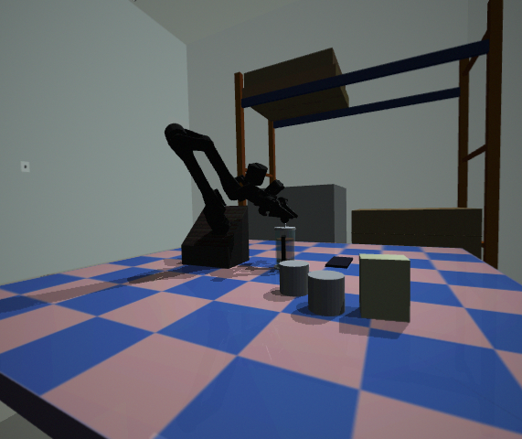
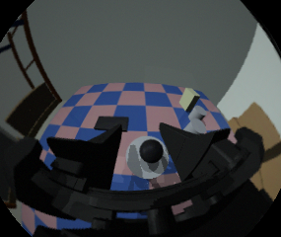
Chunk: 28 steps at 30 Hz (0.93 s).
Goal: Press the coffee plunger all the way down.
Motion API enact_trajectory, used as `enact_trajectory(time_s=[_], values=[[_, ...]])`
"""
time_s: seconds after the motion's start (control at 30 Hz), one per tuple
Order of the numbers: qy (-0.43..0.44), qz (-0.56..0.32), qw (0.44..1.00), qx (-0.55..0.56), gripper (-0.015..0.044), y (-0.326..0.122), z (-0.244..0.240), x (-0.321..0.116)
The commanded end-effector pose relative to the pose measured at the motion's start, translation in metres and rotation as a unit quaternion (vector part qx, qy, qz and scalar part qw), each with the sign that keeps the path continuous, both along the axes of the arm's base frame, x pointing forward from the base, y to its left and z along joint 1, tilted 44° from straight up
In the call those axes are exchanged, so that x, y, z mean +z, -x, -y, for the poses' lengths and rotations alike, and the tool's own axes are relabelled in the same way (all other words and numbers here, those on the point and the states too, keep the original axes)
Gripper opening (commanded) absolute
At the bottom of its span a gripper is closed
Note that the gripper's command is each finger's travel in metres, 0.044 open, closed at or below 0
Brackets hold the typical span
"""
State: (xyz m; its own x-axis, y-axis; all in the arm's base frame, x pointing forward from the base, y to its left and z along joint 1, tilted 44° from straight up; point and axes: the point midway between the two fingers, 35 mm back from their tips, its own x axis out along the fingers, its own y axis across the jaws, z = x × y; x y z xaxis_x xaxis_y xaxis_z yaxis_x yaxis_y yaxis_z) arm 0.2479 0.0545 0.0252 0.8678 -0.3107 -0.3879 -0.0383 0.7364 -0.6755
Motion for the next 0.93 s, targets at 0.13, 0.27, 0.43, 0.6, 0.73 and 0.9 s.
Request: enact_trajectory(time_s=[0.13,0.27,0.43,0.6,0.73,0.9], values=[[-0.002,-0.001,1.0,0.001,0.044,0.0,0.0,0.0],[-0.008,0.005,1.0,0.01,0.044,-0.003,-0.008,0.004],[-0.012,-0.006,1.0,0.004,0.044,0.0,-0.02,0.011],[-0.006,-0.014,1.0,-0.003,0.044,0.013,-0.04,0.036],[0.004,-0.009,1.0,-0.003,0.044,0.026,-0.046,0.063],[0.004,-0.009,1.0,-0.003,0.044,0.027,-0.046,0.065]])
